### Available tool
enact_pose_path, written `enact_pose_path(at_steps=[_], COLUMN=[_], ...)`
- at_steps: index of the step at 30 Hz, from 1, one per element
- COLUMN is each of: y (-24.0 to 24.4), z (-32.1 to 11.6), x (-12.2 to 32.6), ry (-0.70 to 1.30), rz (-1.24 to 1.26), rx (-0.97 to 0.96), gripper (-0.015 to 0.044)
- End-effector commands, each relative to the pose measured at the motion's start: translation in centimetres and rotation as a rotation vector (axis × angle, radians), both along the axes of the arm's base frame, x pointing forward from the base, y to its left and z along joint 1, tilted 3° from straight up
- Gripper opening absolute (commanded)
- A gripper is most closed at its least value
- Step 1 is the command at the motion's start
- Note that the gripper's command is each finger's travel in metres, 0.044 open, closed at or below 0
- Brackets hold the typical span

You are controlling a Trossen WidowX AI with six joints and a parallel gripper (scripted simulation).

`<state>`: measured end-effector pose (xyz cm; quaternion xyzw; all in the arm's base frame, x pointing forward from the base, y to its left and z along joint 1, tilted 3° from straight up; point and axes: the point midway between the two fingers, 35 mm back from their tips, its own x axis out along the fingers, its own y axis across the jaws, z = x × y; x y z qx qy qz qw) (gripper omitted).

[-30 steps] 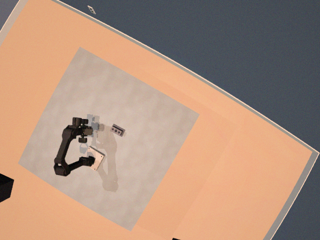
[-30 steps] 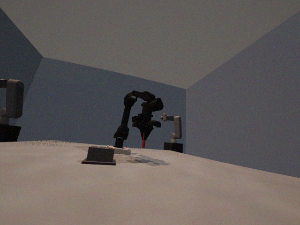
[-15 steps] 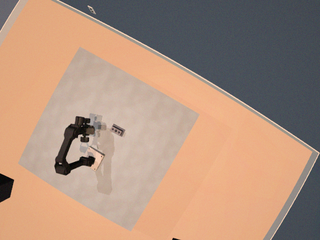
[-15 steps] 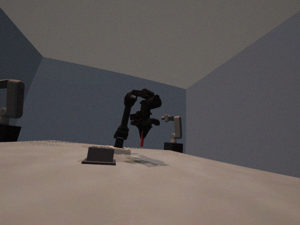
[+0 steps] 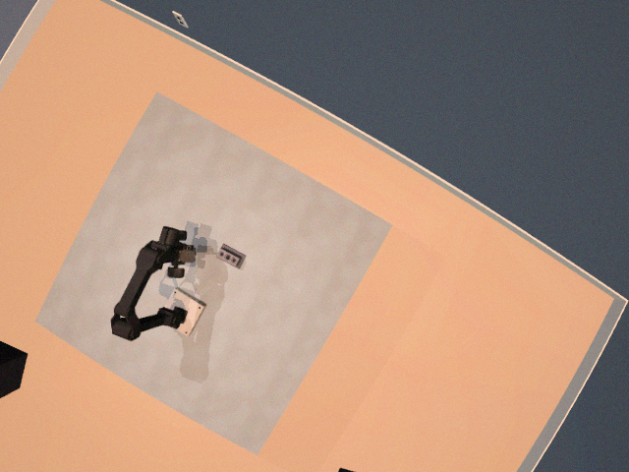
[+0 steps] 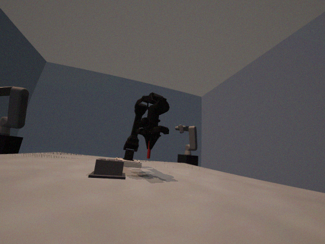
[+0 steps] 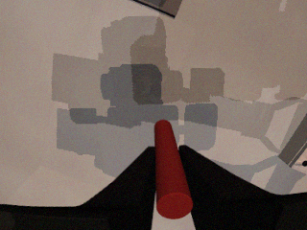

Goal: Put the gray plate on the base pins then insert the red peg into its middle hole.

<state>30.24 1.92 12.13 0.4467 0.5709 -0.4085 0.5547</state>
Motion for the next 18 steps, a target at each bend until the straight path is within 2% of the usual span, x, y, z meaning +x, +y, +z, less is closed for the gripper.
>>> enact_pose_path(at_steps=[1, 18], y=[-1.1, -5.7], z=[0.1, 0.0], x=[0.6, 2.2], ry=[-0.005, -0.008], rz=[0.002, -0.007], rx=[0.006, 0.003], gripper=[0.0000, 0.0000])
